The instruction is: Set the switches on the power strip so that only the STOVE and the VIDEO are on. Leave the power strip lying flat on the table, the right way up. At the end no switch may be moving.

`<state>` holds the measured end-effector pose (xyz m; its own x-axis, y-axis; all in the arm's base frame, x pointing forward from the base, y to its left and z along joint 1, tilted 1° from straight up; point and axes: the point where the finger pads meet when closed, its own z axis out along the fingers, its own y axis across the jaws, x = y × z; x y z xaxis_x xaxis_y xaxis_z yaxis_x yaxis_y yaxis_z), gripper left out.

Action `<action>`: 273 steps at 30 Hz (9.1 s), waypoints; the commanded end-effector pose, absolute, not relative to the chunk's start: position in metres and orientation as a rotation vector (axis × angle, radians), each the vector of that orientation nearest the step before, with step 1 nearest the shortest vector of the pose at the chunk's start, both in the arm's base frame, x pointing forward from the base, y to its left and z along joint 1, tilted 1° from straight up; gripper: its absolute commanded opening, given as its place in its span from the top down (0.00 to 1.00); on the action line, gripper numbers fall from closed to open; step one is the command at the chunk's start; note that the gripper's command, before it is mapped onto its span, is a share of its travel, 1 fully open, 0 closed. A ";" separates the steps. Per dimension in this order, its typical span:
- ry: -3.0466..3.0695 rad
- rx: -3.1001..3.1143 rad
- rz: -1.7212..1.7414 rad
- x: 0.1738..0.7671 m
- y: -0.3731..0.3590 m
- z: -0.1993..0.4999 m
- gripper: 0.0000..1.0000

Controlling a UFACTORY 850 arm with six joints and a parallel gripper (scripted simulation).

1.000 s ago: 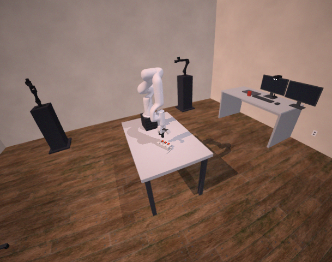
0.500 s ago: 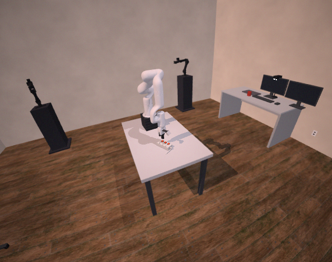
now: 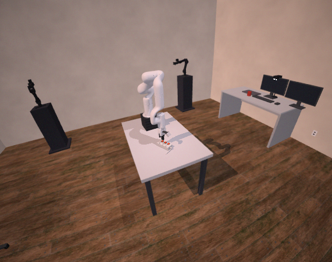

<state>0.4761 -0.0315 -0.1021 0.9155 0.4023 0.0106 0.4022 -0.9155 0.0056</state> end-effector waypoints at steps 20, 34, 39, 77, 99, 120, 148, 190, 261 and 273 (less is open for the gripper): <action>0.645 3.071 0.021 0.477 -0.032 -0.107 1.00; 0.645 3.071 0.021 0.477 -0.032 -0.107 1.00; 0.645 3.071 0.021 0.477 -0.032 -0.107 1.00; 0.645 3.071 0.021 0.478 -0.032 -0.107 1.00; 0.645 3.071 0.021 0.478 -0.032 -0.107 1.00; 0.645 3.071 0.021 0.478 -0.032 -0.110 1.00; 0.645 3.071 0.021 0.478 -0.032 -0.117 1.00; 0.645 3.071 0.021 0.478 -0.032 -0.077 1.00; 0.645 3.071 0.021 0.476 -0.032 0.021 0.00; 0.645 3.071 0.021 0.476 -0.032 0.021 0.00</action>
<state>0.4754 -0.0316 0.0203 0.9155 0.4023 0.0108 0.4023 -0.9155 0.0049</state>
